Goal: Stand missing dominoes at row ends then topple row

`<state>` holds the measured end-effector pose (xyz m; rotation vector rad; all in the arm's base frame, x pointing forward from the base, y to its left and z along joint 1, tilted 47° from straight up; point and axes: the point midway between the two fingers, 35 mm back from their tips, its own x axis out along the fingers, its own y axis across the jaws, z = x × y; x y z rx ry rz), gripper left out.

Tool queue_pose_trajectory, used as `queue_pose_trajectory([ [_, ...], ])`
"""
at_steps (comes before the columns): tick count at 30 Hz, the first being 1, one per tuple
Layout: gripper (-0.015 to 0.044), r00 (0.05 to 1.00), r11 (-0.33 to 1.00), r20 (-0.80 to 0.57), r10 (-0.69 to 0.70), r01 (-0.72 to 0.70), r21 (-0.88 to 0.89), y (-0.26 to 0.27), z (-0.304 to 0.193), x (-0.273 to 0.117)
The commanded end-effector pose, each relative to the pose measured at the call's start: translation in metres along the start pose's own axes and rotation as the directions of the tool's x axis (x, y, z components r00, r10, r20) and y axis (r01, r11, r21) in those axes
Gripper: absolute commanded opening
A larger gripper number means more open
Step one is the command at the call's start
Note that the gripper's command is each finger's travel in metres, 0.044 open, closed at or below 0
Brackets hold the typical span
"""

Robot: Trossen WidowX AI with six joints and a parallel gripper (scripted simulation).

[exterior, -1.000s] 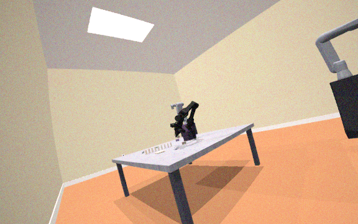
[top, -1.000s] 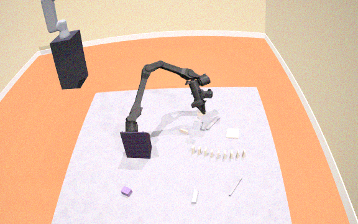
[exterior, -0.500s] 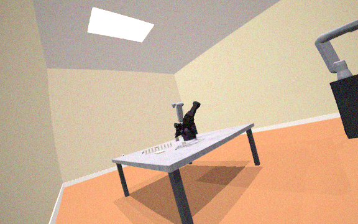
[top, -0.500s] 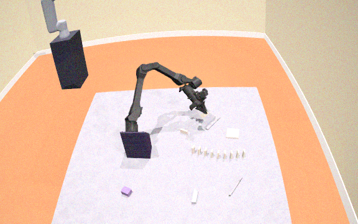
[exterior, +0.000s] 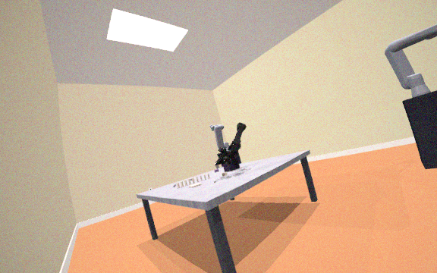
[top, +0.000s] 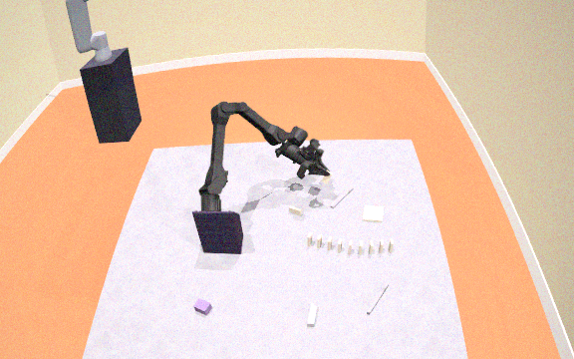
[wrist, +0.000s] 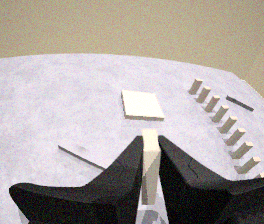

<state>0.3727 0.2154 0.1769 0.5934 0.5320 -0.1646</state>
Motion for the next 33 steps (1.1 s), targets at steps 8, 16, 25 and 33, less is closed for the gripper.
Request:
queue_pose_trajectory([
  [8, 0.0027, 0.963, 0.980, 0.267, 0.031, -0.082, 0.181, -0.004, 0.007, -0.036],
  [16, 0.0027, 0.939, 0.964, 0.342, 0.029, -0.117, 0.240, -0.008, 0.009, -0.048],
  [25, 0.0027, 0.939, 0.964, 0.342, 0.029, -0.117, 0.240, -0.008, 0.009, -0.048],
  [33, 0.0027, 0.939, 0.964, 0.342, 0.029, -0.117, 0.240, -0.008, 0.009, -0.048],
])
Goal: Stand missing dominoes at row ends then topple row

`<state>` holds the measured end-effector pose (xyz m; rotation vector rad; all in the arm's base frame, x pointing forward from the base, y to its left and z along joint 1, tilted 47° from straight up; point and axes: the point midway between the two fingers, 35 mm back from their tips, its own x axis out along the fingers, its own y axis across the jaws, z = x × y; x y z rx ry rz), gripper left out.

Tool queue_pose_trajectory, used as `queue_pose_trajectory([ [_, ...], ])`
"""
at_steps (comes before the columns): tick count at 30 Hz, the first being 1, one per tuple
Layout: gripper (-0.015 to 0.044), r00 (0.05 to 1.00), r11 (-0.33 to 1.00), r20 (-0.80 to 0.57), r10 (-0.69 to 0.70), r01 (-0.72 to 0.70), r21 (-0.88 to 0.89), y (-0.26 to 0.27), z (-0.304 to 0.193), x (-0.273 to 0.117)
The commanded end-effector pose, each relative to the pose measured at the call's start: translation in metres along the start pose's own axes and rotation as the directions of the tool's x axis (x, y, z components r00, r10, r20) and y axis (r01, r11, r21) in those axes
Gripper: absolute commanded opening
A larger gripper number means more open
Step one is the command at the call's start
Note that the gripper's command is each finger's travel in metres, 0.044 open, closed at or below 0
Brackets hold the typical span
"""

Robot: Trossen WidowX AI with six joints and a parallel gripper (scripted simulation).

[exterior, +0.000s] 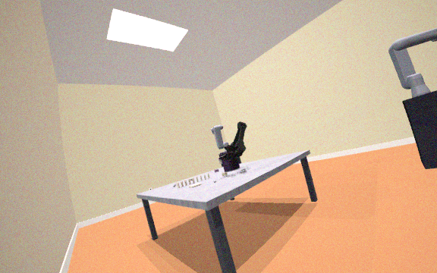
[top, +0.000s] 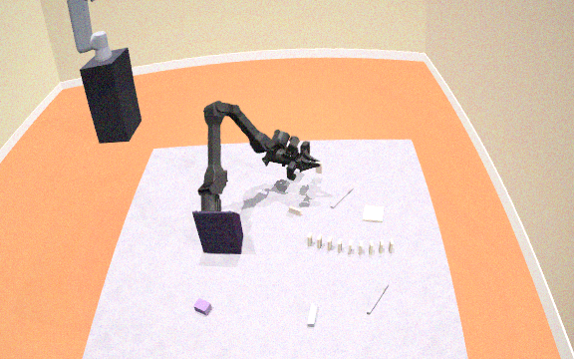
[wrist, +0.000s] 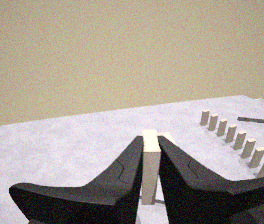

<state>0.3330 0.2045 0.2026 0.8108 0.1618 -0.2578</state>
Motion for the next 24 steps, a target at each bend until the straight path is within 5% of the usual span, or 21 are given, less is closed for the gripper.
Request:
queue_pose_trajectory([
  [1, 0.0027, 1.000, 1.000, 0.006, 0.000, 0.000, 0.009, 0.000, 0.002, 0.000],
  [24, 0.0027, 1.000, 1.000, -0.002, -0.003, 0.003, 0.004, 0.004, -0.083, 0.007],
])
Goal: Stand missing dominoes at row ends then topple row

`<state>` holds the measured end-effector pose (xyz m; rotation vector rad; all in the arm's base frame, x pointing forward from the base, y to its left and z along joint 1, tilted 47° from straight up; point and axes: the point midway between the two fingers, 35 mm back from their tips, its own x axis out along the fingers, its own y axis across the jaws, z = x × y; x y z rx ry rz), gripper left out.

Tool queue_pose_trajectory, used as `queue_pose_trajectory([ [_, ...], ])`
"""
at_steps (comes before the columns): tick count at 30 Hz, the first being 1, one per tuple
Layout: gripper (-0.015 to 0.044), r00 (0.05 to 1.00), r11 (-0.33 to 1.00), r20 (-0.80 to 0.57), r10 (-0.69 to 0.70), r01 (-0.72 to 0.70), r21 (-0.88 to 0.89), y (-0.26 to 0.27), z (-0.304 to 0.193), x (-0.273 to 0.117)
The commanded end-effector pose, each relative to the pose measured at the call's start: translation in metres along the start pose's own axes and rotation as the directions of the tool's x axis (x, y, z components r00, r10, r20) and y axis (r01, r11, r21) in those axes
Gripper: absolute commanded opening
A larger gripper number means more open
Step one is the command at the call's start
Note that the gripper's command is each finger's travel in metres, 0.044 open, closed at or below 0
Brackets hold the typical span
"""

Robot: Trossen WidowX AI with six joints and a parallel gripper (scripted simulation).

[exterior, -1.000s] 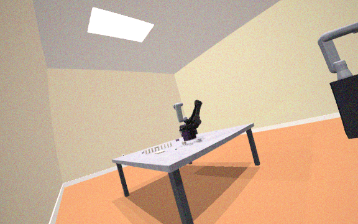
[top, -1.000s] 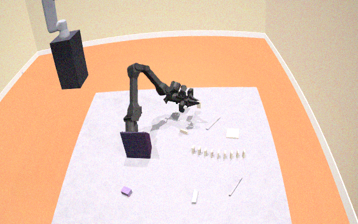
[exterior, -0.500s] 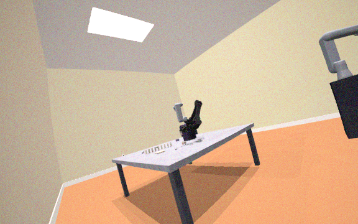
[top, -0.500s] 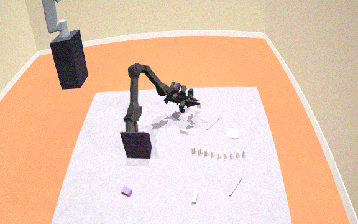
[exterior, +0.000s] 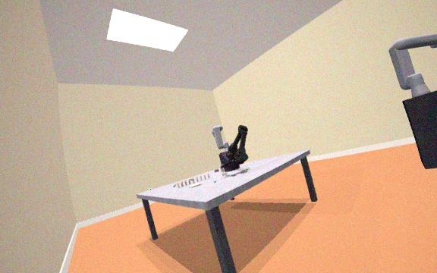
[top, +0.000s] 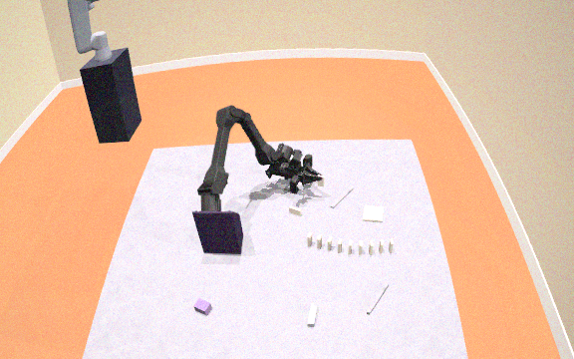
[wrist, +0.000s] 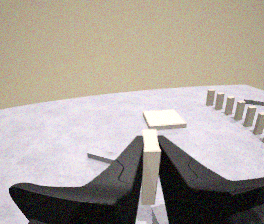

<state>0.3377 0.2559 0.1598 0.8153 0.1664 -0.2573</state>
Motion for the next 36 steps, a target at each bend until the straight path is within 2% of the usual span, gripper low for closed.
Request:
queue_pose_trajectory([
  [1, 0.0027, 1.000, 1.000, 0.003, -0.002, 0.002, 0.000, -0.002, -0.020, 0.001],
  [7, 0.0027, 1.000, 1.000, 0.003, -0.001, 0.001, -0.002, -0.005, -0.043, 0.001],
  [19, 0.0027, 1.000, 1.000, 0.003, -0.001, 0.001, -0.003, -0.005, -0.044, 0.001],
  [34, 0.0421, 1.000, 1.000, 0.003, -0.001, 0.001, -0.003, -0.005, -0.044, 0.001],
  [36, 0.0440, 1.000, 1.000, 0.002, -0.001, 0.001, -0.004, -0.004, -0.036, 0.002],
])
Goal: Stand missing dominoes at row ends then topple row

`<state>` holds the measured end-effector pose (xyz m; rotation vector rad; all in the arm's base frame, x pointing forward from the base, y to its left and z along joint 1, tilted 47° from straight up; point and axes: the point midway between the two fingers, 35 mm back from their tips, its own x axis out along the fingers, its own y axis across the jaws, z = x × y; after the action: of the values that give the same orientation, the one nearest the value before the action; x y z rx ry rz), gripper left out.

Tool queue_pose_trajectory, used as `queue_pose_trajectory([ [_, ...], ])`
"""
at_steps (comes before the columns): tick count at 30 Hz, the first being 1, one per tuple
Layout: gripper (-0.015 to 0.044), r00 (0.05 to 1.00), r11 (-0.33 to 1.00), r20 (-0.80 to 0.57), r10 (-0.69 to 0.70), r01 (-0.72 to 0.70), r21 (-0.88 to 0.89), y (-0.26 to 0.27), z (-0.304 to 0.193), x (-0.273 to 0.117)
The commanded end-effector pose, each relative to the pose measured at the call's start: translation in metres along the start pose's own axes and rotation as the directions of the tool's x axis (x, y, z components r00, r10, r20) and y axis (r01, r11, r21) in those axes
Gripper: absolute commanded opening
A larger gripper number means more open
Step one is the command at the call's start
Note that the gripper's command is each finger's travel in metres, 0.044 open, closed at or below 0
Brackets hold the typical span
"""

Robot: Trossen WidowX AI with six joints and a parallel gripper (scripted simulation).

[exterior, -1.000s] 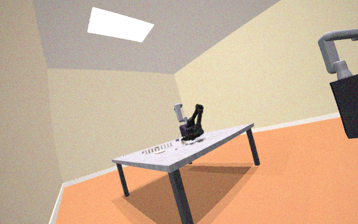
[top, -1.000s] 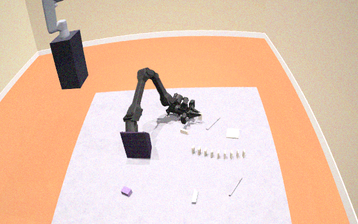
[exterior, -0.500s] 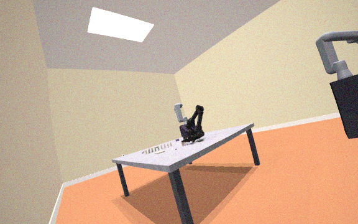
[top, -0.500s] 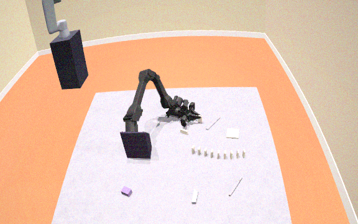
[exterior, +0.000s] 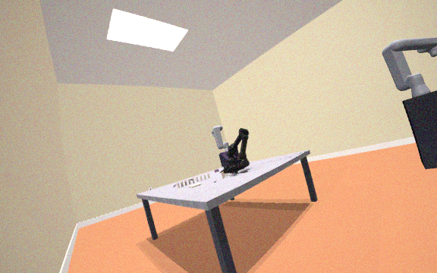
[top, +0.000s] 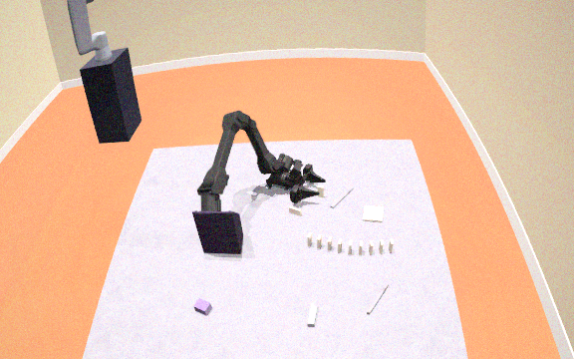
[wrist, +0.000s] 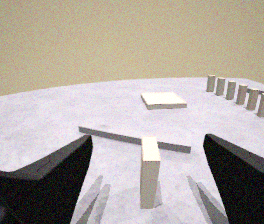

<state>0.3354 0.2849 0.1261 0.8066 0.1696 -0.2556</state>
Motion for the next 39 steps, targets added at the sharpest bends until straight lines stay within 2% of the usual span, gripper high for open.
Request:
queue_pose_trajectory([
  [1, 0.0440, 1.000, 1.000, 0.003, -0.001, 0.001, 0.004, 0.001, 0.019, 0.000],
  [4, 0.0440, 1.000, 1.000, 0.001, 0.001, -0.001, 0.000, 0.000, 0.048, 0.000],
  [10, 0.0440, 1.000, 0.999, -0.026, -0.002, 0.001, -0.042, 0.002, 0.048, 0.003],
  [13, 0.0440, 0.985, 0.967, -0.172, -0.020, -0.024, -0.253, 0.010, 0.039, 0.021],
  [15, 0.0440, 0.952, 0.906, -0.303, -0.041, -0.092, -0.414, 0.015, 0.031, 0.033],
  [18, 0.0440, 0.867, 0.775, -0.493, -0.076, -0.259, -0.576, 0.020, 0.022, 0.044],
  [21, 0.0440, 0.744, 0.622, -0.659, -0.110, -0.465, -0.630, 0.021, 0.016, 0.046],
  [25, 0.0440, 0.531, 0.417, -0.837, -0.128, -0.737, -0.532, 0.022, 0.017, 0.040],
  [28, 0.0440, 0.370, 0.285, -0.921, -0.124, -0.876, -0.390, 0.021, 0.026, 0.031],
  [37, 0.0440, 0.070, 0.035, -0.997, -0.032, -0.997, -0.071, 0.001, 0.080, 0.026],
  [39, 0.0440, 0.035, -0.004, -0.999, -0.005, -0.999, -0.035, 0.000, 0.087, 0.026],
])
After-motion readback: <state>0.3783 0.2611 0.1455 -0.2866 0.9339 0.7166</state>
